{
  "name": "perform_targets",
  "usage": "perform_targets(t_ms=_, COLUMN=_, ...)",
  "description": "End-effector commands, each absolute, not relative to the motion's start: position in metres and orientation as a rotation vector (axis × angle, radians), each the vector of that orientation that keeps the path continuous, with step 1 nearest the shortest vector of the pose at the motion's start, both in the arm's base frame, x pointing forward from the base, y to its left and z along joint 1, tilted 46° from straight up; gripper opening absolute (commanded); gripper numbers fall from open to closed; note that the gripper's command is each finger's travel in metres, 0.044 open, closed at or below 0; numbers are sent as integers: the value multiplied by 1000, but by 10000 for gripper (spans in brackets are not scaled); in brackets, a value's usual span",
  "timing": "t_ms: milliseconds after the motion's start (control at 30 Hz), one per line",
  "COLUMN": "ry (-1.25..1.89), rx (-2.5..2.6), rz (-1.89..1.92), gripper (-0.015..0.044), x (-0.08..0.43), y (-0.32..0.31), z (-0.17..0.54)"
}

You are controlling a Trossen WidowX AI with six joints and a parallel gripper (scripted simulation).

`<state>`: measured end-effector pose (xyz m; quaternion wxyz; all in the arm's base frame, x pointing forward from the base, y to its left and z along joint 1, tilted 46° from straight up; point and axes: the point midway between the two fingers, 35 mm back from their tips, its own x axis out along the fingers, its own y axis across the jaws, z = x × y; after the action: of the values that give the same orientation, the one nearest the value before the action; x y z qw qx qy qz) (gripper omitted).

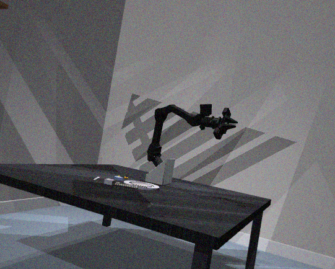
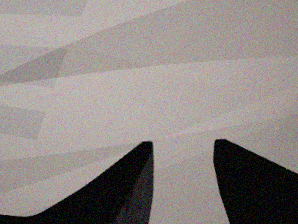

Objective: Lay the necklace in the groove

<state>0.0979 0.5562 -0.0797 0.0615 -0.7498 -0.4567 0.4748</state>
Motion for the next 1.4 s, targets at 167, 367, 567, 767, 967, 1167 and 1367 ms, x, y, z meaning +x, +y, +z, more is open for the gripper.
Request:
perform_targets(t_ms=167, ry=-775, rx=-2162, rz=1535, gripper=120, x=156, y=525, z=-90)
perform_targets(t_ms=367, ry=-381, rx=-2040, rz=1511, gripper=120, x=194, y=500, z=-94)
perform_targets(t_ms=567, ry=-24, rx=-1892, rz=1426, gripper=120, x=229, y=471, z=-97)
perform_targets(t_ms=767, ry=215, rx=-1779, rz=1320, gripper=120, x=257, y=443, z=-97)
perform_targets(t_ms=967, ry=425, rx=-1651, rz=1198, gripper=120, x=279, y=417, z=-97)
perform_targets(t_ms=1167, ry=689, rx=-1445, rz=989, gripper=120, x=306, y=379, z=-96)
perform_targets(t_ms=1367, ry=901, rx=-1228, rz=745, gripper=120, x=328, y=339, z=-93)
